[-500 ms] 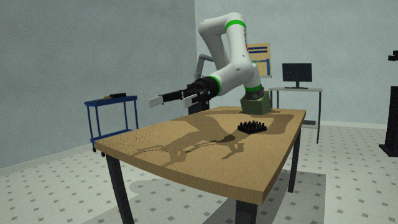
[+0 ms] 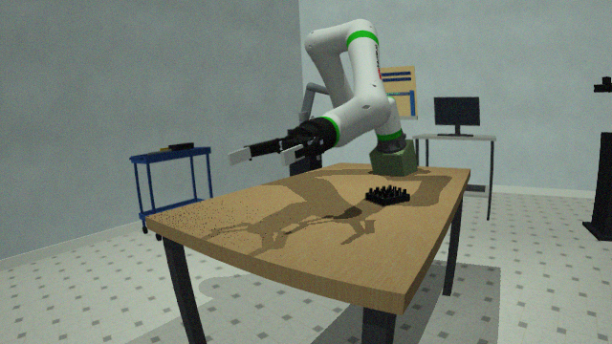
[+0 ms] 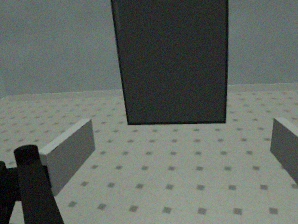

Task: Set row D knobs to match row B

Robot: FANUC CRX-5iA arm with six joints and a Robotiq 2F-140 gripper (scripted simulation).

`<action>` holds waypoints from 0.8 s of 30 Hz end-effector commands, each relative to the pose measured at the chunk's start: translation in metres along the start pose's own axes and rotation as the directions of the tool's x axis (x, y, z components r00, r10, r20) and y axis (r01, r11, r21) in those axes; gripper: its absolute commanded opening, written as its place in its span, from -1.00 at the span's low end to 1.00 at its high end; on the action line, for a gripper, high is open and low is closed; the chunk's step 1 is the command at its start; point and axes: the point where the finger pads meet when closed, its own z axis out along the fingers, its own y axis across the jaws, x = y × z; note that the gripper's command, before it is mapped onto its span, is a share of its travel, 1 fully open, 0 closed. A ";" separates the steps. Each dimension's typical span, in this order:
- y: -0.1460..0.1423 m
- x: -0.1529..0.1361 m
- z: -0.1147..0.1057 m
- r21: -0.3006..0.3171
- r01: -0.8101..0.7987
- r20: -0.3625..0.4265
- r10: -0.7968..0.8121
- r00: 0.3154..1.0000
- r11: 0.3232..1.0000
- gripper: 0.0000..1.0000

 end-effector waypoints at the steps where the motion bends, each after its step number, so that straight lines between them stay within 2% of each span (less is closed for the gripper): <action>1: 0.000 0.000 0.000 0.000 0.000 0.000 0.000 1.000 1.000 1.00; 6: -0.001 -0.001 0.001 0.004 -0.002 0.006 0.002 1.000 1.000 1.00; 10: -0.010 -0.008 0.003 0.030 -0.014 0.044 0.013 0.999 0.999 1.00; 13: -0.024 -0.019 0.004 0.070 -0.035 0.107 0.027 0.994 0.997 1.00; 16: -0.043 -0.036 0.003 0.122 -0.067 0.206 0.041 0.978 0.990 1.00; 19: -0.043 -0.036 0.003 0.122 -0.067 0.206 0.041 0.978 0.990 1.00; 22: -0.065 -0.056 -0.005 0.174 -0.108 0.332 0.045 0.942 0.979 1.00; 24: -0.071 -0.063 -0.010 0.188 -0.121 0.374 0.043 0.926 0.975 1.00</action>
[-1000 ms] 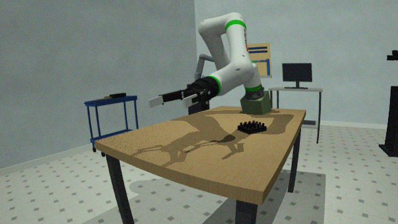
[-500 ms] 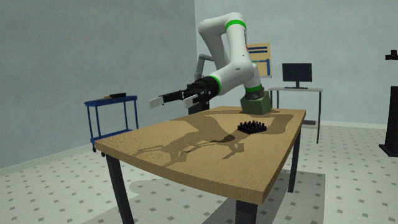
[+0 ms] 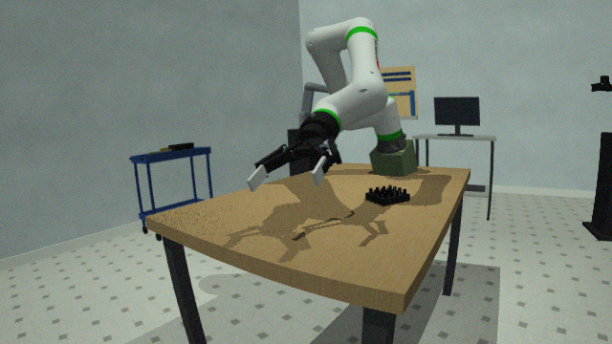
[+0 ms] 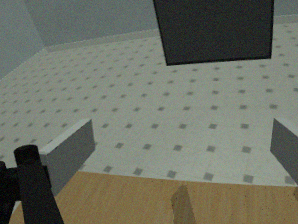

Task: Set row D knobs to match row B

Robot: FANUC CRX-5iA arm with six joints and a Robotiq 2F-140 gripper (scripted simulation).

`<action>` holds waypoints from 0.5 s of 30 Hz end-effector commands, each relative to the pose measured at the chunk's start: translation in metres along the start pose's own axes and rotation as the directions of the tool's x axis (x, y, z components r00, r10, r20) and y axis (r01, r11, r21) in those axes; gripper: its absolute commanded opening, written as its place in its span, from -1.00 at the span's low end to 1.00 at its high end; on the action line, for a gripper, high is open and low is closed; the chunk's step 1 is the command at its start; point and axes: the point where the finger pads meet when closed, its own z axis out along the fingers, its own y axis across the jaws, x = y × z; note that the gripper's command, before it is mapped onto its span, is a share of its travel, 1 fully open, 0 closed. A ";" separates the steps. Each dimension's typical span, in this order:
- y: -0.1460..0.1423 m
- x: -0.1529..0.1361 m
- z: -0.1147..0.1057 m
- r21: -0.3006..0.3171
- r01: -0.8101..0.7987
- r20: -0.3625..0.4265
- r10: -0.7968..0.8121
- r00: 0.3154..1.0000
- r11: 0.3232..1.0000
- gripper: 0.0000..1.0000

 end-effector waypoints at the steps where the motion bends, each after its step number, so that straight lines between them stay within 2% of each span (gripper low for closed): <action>1: -0.019 -0.021 0.000 0.059 -0.029 0.131 0.021 0.991 0.998 1.00; 3: -0.026 -0.031 -0.004 0.078 -0.042 0.189 0.026 0.982 0.996 1.00; 4: -0.026 -0.031 -0.004 0.078 -0.042 0.189 0.026 0.982 0.996 1.00; 8: -0.039 -0.052 -0.017 0.109 -0.069 0.313 0.031 0.949 0.992 1.00; 9: -0.039 -0.052 -0.017 0.109 -0.069 0.313 0.031 0.949 0.992 1.00; 10: -0.043 -0.059 -0.022 0.116 -0.077 0.352 0.031 0.935 0.990 1.00; 12: -0.043 -0.059 -0.022 0.116 -0.077 0.352 0.031 0.935 0.990 1.00; 13: -0.048 -0.070 -0.033 0.125 -0.091 0.418 0.030 0.908 0.988 1.00; 15: -0.049 -0.074 -0.038 0.127 -0.096 0.445 0.030 0.895 0.987 1.00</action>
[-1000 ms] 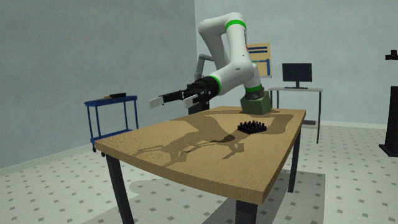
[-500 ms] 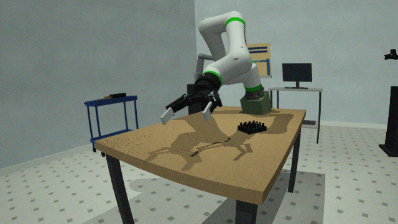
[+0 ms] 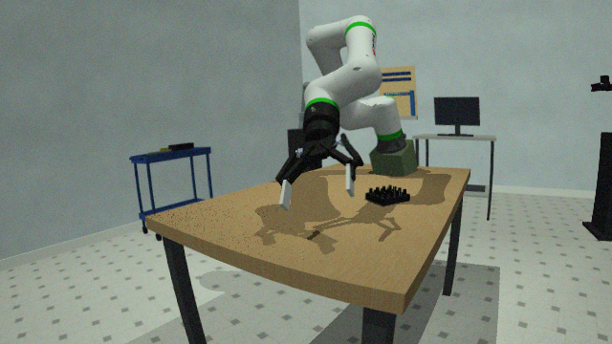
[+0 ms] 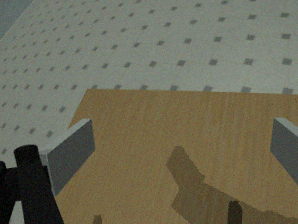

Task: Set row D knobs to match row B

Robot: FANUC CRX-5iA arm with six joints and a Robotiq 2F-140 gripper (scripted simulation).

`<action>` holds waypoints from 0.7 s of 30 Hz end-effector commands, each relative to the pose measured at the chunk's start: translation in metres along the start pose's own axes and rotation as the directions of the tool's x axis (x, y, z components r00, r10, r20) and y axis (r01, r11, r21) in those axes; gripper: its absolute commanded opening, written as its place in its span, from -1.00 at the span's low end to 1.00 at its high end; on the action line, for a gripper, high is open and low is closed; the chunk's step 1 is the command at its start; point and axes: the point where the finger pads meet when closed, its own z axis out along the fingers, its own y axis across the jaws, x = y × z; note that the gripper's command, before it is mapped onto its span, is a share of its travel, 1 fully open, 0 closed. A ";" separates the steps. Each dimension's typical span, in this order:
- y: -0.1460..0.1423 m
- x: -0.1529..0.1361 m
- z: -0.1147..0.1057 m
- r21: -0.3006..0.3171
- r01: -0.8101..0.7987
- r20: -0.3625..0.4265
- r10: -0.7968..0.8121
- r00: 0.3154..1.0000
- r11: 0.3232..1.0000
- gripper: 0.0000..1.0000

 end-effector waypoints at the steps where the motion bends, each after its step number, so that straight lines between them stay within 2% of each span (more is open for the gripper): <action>1: -0.010 -0.025 -0.010 0.020 -0.020 0.141 0.017 0.990 1.000 1.00; 3: -0.011 -0.031 -0.014 0.023 -0.024 0.171 0.020 0.985 0.999 1.00; 5: -0.014 -0.046 -0.026 0.025 -0.035 0.247 0.028 0.969 0.999 1.00; 6: -0.014 -0.046 -0.026 0.025 -0.035 0.247 0.028 0.969 0.999 1.00; 11: -0.016 -0.076 -0.057 0.015 -0.055 0.398 0.045 0.916 0.998 1.00; 14: -0.016 -0.076 -0.057 0.015 -0.055 0.398 0.045 0.916 0.998 1.00; 16: -0.015 -0.097 -0.086 -0.006 -0.067 0.506 0.060 0.860 0.998 1.00; 19: -0.014 -0.103 -0.098 -0.015 -0.069 0.541 0.066 0.839 0.997 1.00; 21: -0.011 -0.115 -0.121 -0.037 -0.072 0.604 0.080 0.793 0.997 1.00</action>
